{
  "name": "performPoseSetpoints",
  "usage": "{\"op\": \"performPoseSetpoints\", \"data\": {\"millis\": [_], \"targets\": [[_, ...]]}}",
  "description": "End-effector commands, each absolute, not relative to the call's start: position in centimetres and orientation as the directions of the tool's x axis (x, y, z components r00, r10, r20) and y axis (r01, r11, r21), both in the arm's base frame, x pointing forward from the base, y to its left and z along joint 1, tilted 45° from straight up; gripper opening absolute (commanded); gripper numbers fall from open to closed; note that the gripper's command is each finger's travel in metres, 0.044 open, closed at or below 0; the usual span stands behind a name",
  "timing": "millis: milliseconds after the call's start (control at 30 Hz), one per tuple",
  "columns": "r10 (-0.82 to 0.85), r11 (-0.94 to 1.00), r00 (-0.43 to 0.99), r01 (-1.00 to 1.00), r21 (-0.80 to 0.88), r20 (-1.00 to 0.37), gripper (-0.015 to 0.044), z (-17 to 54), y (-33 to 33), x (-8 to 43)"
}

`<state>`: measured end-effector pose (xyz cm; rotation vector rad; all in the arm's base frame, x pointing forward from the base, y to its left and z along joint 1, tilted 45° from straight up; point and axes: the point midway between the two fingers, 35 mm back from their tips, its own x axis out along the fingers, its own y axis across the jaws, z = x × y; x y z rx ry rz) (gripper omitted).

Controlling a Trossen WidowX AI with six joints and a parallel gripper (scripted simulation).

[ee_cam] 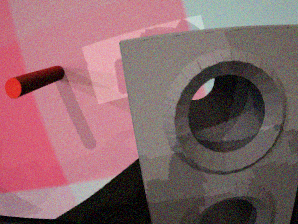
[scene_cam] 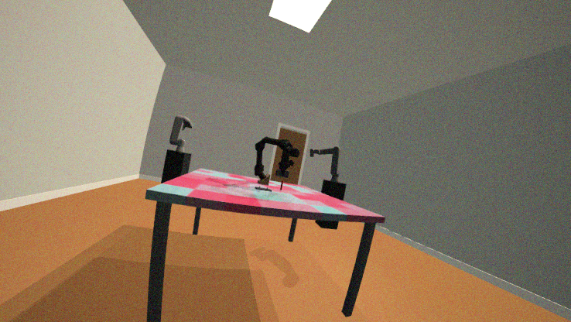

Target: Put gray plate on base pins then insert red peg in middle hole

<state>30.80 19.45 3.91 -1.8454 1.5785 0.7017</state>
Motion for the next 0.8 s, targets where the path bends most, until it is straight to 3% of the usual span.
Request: {"op": "performPoseSetpoints", "data": {"millis": [0,767], "targets": [[-0.666,-0.122,0.158,-0.987,-0.103,-0.729,0.0,4.5,18.4,31.3],[-0.666,-0.166,0.161,-0.984,-0.065,-0.728,0.0,6.5,11.5,33.5]]}}
